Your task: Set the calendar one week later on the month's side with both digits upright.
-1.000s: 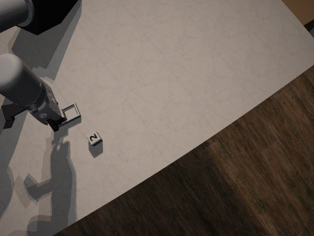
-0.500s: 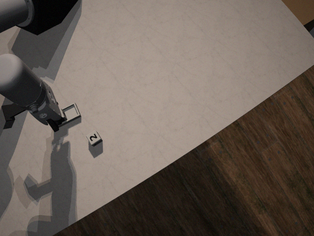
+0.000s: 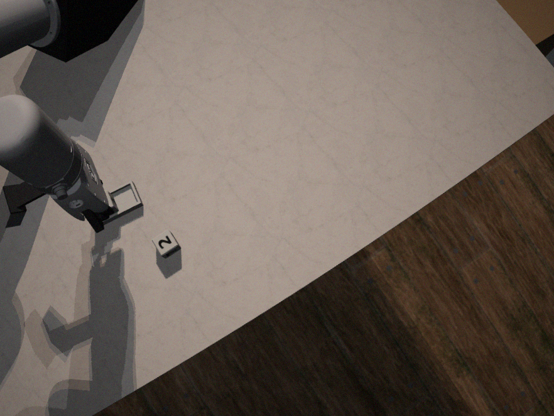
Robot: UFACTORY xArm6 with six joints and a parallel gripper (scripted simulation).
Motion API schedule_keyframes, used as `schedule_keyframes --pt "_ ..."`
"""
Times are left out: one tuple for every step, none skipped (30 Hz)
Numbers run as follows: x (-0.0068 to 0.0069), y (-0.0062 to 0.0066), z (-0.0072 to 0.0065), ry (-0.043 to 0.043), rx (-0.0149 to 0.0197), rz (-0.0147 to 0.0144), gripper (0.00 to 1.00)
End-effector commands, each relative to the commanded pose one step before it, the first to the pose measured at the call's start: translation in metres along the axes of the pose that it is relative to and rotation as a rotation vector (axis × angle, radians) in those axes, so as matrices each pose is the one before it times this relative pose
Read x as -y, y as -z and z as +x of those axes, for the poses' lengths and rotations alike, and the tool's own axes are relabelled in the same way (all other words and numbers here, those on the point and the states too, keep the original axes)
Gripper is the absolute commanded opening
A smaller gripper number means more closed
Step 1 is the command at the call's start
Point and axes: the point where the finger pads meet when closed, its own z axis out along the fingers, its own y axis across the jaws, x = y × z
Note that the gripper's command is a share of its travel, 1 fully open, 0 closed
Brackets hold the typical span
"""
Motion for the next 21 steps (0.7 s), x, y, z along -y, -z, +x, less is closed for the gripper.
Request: schedule_keyframes --pt "0.00074 0.00051 -0.00026 -0.00094 0.00133 0.00130 0.49" --pt "0.00000 0.00000 0.00000 0.00000 0.00000 0.00000 0.49" --pt "0.00000 0.00000 0.00000 0.00000 0.00000 0.00000 0.49" --pt "0.00000 0.00000 0.00000 0.00000 0.00000 0.00000 0.49" --pt "0.00000 0.00000 0.00000 0.00000 0.00000 0.00000 0.49" --pt "0.00000 0.00000 0.00000 0.00000 0.00000 0.00000 0.49" --pt "0.00000 0.00000 0.00000 0.00000 0.00000 0.00000 0.49" --pt "0.00000 0.00000 0.00000 0.00000 0.00000 0.00000 0.49" --pt "0.00000 0.00000 0.00000 0.00000 0.00000 0.00000 0.49" --pt "0.00000 0.00000 0.00000 0.00000 0.00000 0.00000 0.49" --pt "0.00000 -0.00001 0.00000 0.00000 0.00000 0.00000 0.49" --pt "0.00000 -0.00007 0.00000 0.00000 0.00000 0.00000 0.49" --pt "0.00000 -0.00017 0.00000 0.00000 0.00000 0.00000 0.49" --pt "0.00000 -0.00030 0.00000 -0.00001 -0.00001 0.00001 0.49" --pt "0.00000 0.00000 0.00000 0.00000 0.00000 0.00000 0.49" --pt "0.00000 0.00000 0.00000 0.00000 0.00000 0.00000 0.49" --pt "0.00001 -0.00046 0.00000 -0.00001 -0.00001 0.00001 0.49" --pt "0.00001 -0.00063 0.00000 -0.00001 -0.00001 0.00001 0.49" --pt "0.00000 -0.00081 0.00000 0.00000 0.00000 0.00000 0.49" --pt "0.00000 -0.00099 0.00000 0.00001 0.00001 -0.00001 0.49" --pt "-0.00002 -0.00116 0.00000 0.00002 0.00002 -0.00003 0.49"
